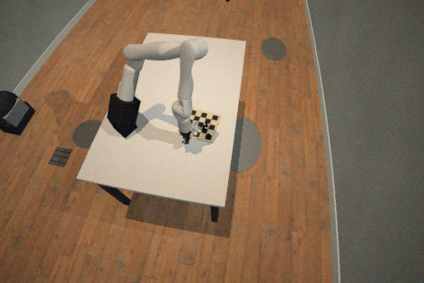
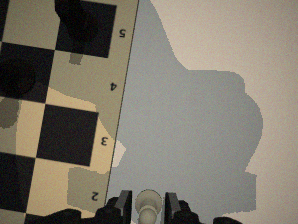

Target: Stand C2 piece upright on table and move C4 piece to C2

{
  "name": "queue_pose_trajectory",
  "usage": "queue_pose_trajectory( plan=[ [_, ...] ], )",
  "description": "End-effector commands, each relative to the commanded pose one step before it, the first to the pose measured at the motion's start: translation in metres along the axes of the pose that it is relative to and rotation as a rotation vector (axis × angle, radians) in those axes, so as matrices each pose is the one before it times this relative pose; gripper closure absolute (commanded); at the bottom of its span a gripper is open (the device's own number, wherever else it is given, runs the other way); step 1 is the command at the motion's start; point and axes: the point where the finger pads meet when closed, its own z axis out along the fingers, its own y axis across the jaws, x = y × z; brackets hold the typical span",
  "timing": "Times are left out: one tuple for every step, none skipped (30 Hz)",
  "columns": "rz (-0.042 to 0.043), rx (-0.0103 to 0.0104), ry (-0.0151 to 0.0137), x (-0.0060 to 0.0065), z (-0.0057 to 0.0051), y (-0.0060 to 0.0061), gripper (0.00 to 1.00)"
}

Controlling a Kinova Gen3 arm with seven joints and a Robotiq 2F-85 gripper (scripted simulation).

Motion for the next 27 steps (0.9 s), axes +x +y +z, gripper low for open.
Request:
queue_pose_trajectory(
  plan=[
    [0.0001,-0.00095,0.00106,0.00042,-0.00054,0.00045,0.73],
    [0.0,0.0,0.0,0.0,0.0,0.0,0.66],
    [0.0,0.0,0.0,0.0,0.0,0.0,0.66],
    [0.0,0.0,0.0,0.0,0.0,0.0,0.66],
    [0.0,0.0,0.0,0.0,0.0,0.0,0.66],
    [0.0,0.0,0.0,0.0,0.0,0.0,0.66],
    [0.0,0.0,0.0,0.0,0.0,0.0,0.66],
    [0.0,0.0,0.0,0.0,0.0,0.0,0.66],
    [0.0,0.0,0.0,0.0,0.0,0.0,0.66],
    [0.0,0.0,0.0,0.0,0.0,0.0,0.66],
    [0.0,0.0,0.0,0.0,0.0,0.0,0.66],
    [0.0,0.0,0.0,0.0,0.0,0.0,0.66],
    [0.0,0.0,0.0,0.0,-0.00003,0.0,0.66],
    [0.0,0.0,0.0,0.0,-0.00021,0.0,0.66],
    [-0.00001,0.0,0.00001,0.0,-0.00052,0.0,0.66],
    [-0.00001,0.0,0.00001,0.0,-0.00094,0.0,0.66],
    [-0.00001,0.0,0.00001,0.0,-0.00144,0.0,0.66],
    [0.0,0.0,0.0,-0.00001,-0.00198,0.0,0.66],
    [-0.00001,0.0,0.00002,0.00001,-0.00253,0.0,0.66],
    [0.00001,0.0,-0.00001,-0.00001,-0.00308,0.0,0.66],
    [0.0,0.0,0.0,0.0,-0.00362,0.0,0.66],
    [-0.00001,0.0,0.00001,0.00001,-0.00411,0.0,0.66],
    [0.0,0.0,0.0,0.0,-0.00455,0.0,0.66],
    [0.0,0.0,0.0,0.0,0.0,0.0,0.66],
    [0.0,0.0,0.0,0.0,0.0,0.0,0.66],
    [0.0,0.0,0.0,0.0,-0.00493,0.0,0.66],
    [0.0,0.0,0.0,0.0,-0.00523,0.0,0.66]
  ],
)
